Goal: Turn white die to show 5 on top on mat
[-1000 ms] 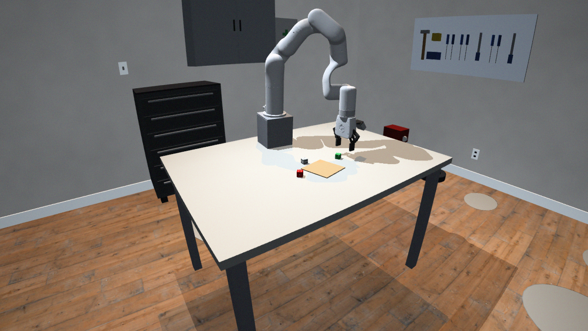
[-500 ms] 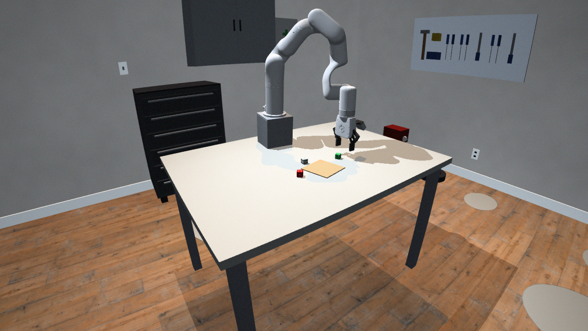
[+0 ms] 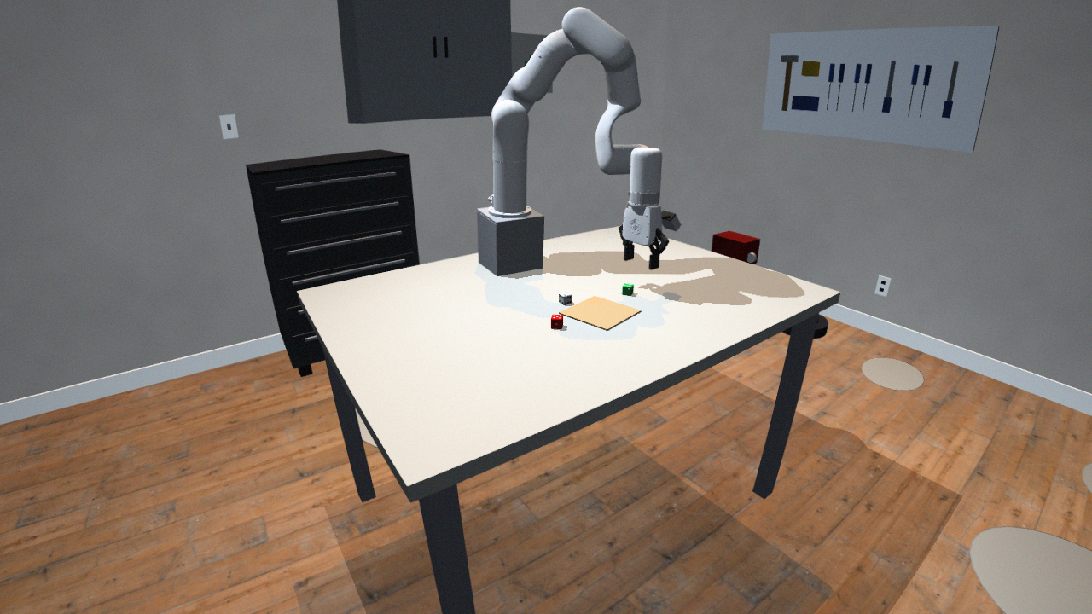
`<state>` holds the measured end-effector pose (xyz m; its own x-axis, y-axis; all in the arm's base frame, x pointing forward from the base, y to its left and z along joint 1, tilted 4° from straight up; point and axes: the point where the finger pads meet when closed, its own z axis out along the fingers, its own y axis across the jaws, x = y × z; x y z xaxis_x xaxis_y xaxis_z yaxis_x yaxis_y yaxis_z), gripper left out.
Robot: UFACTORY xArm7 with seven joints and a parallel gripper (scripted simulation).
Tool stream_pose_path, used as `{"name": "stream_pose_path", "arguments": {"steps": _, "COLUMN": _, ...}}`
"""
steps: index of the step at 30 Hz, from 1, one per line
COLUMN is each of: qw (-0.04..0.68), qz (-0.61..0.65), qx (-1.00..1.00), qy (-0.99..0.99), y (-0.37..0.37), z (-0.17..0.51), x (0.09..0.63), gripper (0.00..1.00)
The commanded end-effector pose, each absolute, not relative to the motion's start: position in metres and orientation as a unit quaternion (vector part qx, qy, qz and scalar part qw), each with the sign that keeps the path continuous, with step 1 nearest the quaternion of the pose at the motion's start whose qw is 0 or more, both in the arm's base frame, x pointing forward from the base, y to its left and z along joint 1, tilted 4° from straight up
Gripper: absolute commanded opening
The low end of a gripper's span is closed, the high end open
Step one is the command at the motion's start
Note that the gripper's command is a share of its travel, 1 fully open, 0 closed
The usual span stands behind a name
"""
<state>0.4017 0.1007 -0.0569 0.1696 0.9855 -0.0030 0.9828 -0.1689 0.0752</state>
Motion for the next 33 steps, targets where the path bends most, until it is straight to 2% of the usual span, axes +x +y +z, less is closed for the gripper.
{"name": "stream_pose_path", "arguments": {"steps": 1, "qw": 0.032, "qz": 0.021, "qx": 0.764, "qy": 0.644, "y": 0.101, "z": -0.043, "x": 0.402, "gripper": 1.0}}
{"name": "stream_pose_path", "arguments": {"steps": 10, "qw": 0.032, "qz": 0.021, "qx": 0.764, "qy": 0.644, "y": 0.102, "z": 0.015, "x": 0.398, "gripper": 1.0}}
{"name": "stream_pose_path", "arguments": {"steps": 24, "qw": 0.032, "qz": 0.021, "qx": 0.765, "qy": 0.643, "y": 0.1, "z": 0.02, "x": 0.397, "gripper": 1.0}}
{"name": "stream_pose_path", "arguments": {"steps": 28, "qw": 0.042, "qz": 0.021, "qx": 0.774, "qy": 0.631, "y": 0.016, "z": 0.023, "x": 0.384, "gripper": 1.0}}
{"name": "stream_pose_path", "arguments": {"steps": 30, "qw": 0.042, "qz": 0.021, "qx": 0.774, "qy": 0.631, "y": 0.006, "z": 0.023, "x": 0.382, "gripper": 1.0}}
{"name": "stream_pose_path", "arguments": {"steps": 31, "qw": 0.042, "qz": 0.02, "qx": 0.779, "qy": 0.626, "y": -0.032, "z": 0.02, "x": 0.365, "gripper": 1.0}}
{"name": "stream_pose_path", "arguments": {"steps": 33, "qw": 0.042, "qz": 0.02, "qx": 0.779, "qy": 0.626, "y": -0.037, "z": 0.021, "x": 0.363, "gripper": 1.0}}
